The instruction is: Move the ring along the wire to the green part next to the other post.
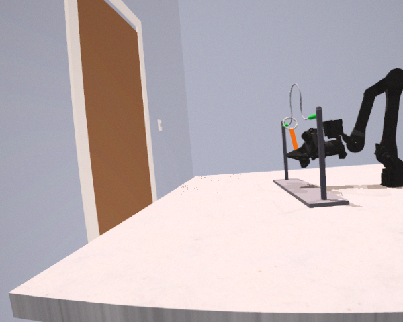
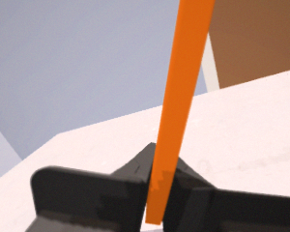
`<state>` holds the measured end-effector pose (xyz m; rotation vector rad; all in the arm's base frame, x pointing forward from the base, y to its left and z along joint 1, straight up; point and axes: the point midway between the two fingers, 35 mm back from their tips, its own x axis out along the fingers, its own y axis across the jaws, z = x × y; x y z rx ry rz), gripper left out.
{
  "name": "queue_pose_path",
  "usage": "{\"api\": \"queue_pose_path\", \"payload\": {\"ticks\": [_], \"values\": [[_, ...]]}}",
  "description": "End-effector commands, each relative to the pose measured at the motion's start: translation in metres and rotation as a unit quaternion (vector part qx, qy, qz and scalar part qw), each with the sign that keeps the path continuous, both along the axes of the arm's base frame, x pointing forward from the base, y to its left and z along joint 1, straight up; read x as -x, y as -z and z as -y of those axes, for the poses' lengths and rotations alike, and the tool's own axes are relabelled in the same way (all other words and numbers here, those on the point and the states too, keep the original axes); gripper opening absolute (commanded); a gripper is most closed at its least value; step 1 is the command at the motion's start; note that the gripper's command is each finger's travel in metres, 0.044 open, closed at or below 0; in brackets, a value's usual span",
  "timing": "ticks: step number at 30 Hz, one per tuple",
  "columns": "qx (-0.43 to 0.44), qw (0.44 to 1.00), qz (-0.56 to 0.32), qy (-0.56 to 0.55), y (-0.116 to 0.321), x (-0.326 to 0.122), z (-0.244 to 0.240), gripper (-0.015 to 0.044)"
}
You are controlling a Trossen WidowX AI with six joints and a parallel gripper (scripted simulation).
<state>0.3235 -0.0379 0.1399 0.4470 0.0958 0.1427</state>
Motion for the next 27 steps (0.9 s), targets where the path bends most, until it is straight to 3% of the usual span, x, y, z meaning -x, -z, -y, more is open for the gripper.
{"api": "queue_pose_path", "payload": {"ticks": [1, 27], "values": [[-0.029, 1.0, -0.004, -0.001, -0.007, 0.003, -0.009, -0.015], [-0.195, 0.97, -0.121, -0.078, -0.05, 0.041, -0.05, -0.015]]}}
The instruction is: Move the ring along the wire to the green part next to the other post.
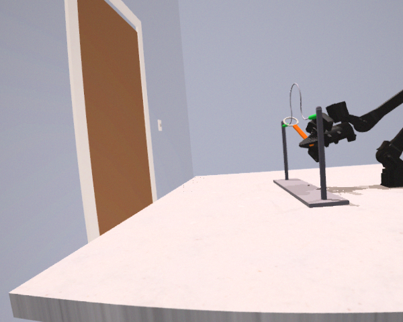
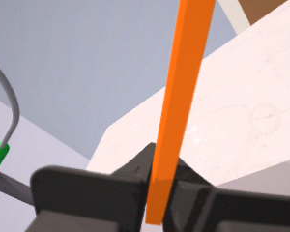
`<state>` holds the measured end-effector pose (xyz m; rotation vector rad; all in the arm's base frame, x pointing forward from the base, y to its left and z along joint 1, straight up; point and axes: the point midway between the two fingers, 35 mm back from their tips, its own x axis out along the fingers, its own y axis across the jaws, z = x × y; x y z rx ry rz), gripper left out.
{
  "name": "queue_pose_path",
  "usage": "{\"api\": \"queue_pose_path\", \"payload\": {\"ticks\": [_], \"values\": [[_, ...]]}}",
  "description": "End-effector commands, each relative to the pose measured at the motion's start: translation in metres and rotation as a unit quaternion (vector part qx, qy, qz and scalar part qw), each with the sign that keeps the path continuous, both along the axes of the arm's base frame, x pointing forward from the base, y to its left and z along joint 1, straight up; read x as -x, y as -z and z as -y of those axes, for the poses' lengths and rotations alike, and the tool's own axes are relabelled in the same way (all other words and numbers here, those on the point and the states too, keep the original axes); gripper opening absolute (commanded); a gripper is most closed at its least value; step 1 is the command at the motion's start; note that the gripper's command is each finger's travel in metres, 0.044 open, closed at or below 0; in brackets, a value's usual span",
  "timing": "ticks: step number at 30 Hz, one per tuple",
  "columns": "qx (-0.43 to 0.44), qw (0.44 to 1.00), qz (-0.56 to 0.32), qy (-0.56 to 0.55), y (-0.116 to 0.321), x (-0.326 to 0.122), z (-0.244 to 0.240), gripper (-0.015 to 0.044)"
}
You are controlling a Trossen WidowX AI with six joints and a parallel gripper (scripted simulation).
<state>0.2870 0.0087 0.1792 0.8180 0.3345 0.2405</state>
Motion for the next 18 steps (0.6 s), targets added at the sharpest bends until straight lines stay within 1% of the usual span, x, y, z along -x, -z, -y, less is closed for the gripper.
{"api": "queue_pose_path", "payload": {"ticks": [1, 18], "values": [[-0.026, 0.999, -0.009, -0.016, -0.013, 0.006, -0.005, -0.015], [-0.158, 0.979, -0.079, -0.101, -0.057, 0.034, -0.018, -0.015]]}}
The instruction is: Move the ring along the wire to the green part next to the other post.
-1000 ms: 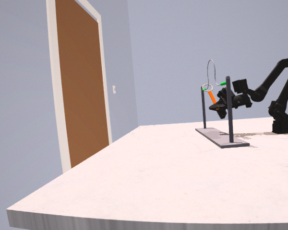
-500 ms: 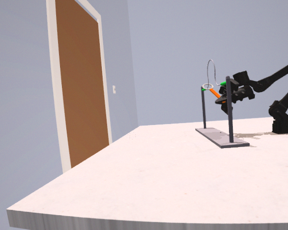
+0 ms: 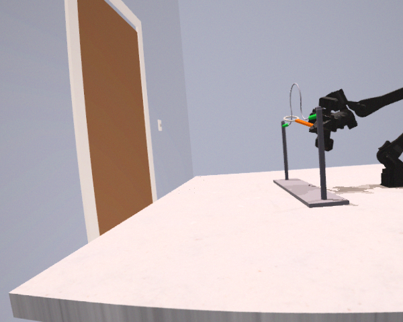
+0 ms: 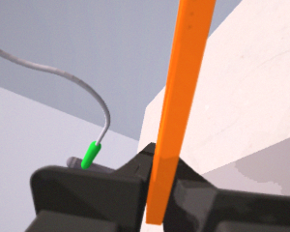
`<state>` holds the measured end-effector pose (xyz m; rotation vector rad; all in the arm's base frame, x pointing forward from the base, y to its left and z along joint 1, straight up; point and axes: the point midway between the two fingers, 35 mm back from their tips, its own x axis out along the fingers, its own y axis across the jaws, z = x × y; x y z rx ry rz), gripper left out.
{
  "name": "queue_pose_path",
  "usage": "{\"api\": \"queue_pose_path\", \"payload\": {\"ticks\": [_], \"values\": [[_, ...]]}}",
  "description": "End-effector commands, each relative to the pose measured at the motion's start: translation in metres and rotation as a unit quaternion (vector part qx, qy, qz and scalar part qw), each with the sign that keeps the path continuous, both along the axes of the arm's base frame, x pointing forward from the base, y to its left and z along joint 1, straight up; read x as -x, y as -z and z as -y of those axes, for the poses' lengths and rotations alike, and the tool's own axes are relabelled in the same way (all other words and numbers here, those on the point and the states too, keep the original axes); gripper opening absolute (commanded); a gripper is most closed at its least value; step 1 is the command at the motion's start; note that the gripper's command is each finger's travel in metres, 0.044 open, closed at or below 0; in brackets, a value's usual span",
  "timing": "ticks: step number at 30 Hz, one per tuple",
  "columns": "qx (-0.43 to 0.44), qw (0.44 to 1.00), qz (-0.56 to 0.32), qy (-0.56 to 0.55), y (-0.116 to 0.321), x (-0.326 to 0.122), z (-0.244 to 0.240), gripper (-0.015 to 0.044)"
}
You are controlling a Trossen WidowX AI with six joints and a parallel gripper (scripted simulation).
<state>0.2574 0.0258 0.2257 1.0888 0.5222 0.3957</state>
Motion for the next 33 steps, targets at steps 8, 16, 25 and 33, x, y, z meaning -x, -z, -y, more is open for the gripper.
{"api": "queue_pose_path", "payload": {"ticks": [8, 16, 25, 33], "values": [[-0.098, 0.994, -0.02, -0.034, -0.036, 0.01, -0.006, -0.015], [-0.146, 0.988, -0.026, -0.034, -0.052, 0.011, -0.008, -0.015], [-0.211, 0.976, -0.034, -0.034, -0.074, 0.011, -0.009, -0.015], [-0.261, 0.964, -0.04, -0.035, -0.094, 0.011, -0.007, -0.015]]}}
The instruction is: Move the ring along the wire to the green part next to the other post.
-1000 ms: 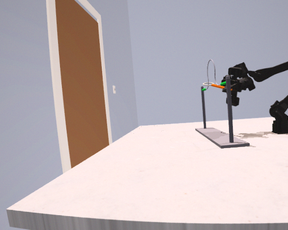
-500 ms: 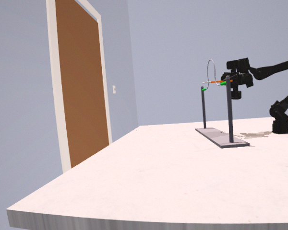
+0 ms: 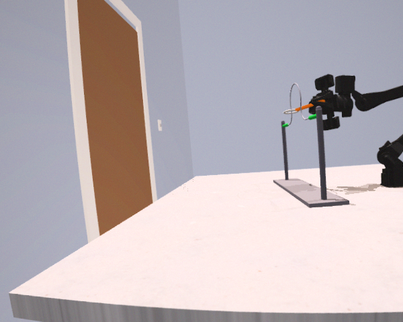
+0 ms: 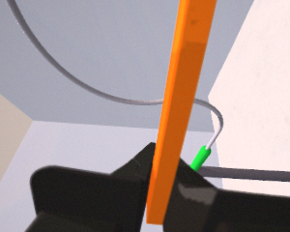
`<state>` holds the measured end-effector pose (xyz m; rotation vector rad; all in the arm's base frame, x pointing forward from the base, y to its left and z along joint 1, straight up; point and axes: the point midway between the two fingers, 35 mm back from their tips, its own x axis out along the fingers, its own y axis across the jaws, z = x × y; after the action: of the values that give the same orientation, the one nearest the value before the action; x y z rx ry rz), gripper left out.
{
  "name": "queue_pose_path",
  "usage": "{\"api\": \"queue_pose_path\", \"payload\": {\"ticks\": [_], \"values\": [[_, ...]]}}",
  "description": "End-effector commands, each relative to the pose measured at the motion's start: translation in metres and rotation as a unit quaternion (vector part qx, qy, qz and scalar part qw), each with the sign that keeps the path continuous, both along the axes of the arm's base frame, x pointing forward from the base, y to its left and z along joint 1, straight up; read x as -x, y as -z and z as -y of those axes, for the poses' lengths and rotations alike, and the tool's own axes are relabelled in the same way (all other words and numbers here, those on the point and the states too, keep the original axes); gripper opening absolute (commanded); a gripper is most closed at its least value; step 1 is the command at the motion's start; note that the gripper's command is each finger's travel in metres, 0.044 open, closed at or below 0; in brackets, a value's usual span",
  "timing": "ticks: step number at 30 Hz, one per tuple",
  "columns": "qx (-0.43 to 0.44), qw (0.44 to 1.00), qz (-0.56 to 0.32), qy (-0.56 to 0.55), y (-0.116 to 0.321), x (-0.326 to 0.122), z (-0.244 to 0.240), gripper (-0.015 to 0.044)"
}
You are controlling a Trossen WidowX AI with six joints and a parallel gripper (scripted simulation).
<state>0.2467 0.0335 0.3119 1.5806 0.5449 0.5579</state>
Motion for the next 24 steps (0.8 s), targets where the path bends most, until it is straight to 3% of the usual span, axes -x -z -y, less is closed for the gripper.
{"api": "queue_pose_path", "payload": {"ticks": [1, 12, 24], "values": [[-0.016, 1.0, 0.0, -0.003, -0.01, 0.001, 0.001, -0.015], [-0.017, 1.0, -0.003, -0.002, -0.021, 0.0, 0.004, -0.015], [0.052, 0.999, 0.002, -0.001, -0.017, 0.0, 0.004, -0.015]]}}
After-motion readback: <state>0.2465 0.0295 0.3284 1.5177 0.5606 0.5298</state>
